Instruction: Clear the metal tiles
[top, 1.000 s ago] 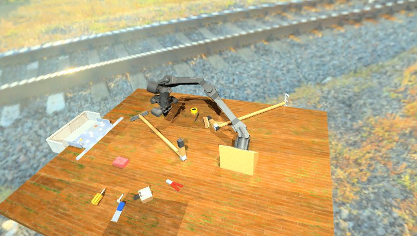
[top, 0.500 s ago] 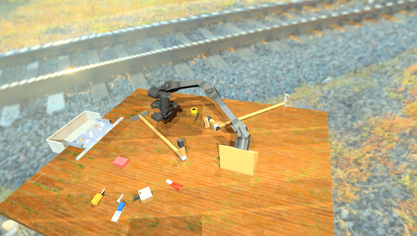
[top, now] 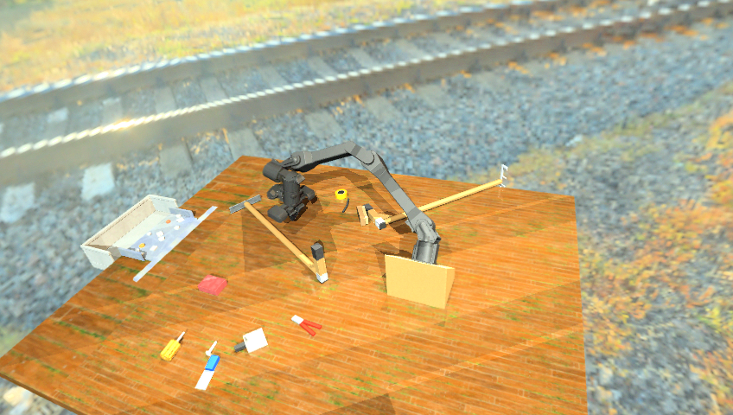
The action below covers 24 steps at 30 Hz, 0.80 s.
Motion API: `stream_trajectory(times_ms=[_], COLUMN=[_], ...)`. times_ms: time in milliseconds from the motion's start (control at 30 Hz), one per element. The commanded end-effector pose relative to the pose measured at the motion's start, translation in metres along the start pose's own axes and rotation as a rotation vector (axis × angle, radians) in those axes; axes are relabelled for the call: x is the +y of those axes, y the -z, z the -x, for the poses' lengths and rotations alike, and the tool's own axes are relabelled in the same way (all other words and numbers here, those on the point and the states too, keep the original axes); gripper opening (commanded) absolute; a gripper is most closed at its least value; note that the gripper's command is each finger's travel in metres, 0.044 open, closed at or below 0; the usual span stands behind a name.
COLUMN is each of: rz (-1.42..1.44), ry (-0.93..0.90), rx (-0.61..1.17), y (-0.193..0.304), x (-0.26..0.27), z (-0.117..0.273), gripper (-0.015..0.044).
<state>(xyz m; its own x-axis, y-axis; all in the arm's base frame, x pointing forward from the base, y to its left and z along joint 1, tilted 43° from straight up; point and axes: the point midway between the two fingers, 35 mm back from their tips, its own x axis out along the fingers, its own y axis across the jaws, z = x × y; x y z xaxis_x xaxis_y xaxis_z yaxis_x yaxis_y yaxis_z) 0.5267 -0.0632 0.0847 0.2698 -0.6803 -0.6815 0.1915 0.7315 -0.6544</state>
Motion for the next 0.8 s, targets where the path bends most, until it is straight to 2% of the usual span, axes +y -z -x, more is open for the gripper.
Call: stream_trajectory(times_ms=[0,767], rz=[0.006,-0.008], ry=[-0.005,0.002], rx=[0.001,-0.001], y=[0.003,0.02], x=[0.002,-0.002], z=[-0.008,-0.056], gripper=[0.0,0.0])
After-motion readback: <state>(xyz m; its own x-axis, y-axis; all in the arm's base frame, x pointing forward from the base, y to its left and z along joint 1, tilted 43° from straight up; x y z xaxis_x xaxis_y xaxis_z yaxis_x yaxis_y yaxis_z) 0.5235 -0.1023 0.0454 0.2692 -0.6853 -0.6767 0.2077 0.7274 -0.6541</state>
